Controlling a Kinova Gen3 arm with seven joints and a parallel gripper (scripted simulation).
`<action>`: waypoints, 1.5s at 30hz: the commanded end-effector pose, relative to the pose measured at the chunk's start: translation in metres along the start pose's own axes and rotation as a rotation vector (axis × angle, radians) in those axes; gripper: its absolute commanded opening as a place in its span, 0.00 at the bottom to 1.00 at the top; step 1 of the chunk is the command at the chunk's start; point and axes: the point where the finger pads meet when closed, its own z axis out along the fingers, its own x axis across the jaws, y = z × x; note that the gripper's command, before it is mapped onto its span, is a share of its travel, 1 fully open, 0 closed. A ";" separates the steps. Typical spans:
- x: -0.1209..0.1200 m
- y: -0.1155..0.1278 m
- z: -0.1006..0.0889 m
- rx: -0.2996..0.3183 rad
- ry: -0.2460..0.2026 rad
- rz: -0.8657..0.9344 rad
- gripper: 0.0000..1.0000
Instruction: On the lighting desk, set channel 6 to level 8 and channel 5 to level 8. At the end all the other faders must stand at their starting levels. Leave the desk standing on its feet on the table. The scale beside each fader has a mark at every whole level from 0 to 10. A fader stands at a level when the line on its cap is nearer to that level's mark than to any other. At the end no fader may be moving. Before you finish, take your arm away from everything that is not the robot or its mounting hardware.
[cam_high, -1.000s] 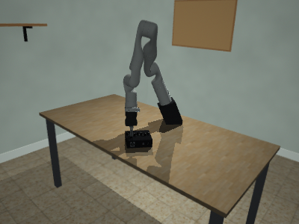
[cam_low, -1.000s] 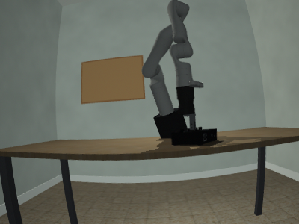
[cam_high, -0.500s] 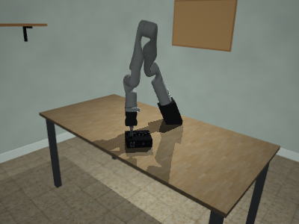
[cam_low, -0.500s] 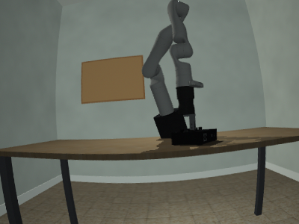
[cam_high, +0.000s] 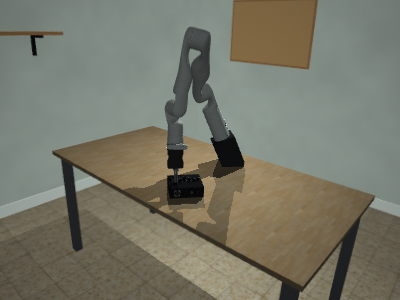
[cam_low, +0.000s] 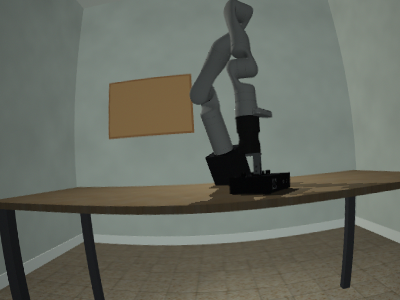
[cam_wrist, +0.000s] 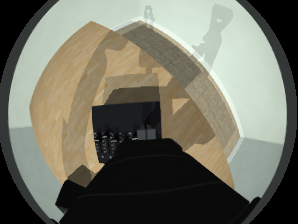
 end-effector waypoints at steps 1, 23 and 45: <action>0.001 0.000 0.000 0.003 0.003 -0.005 0.00; 0.001 -0.005 0.000 0.003 0.003 -0.005 0.00; 0.001 -0.006 -0.030 0.003 0.003 -0.005 0.00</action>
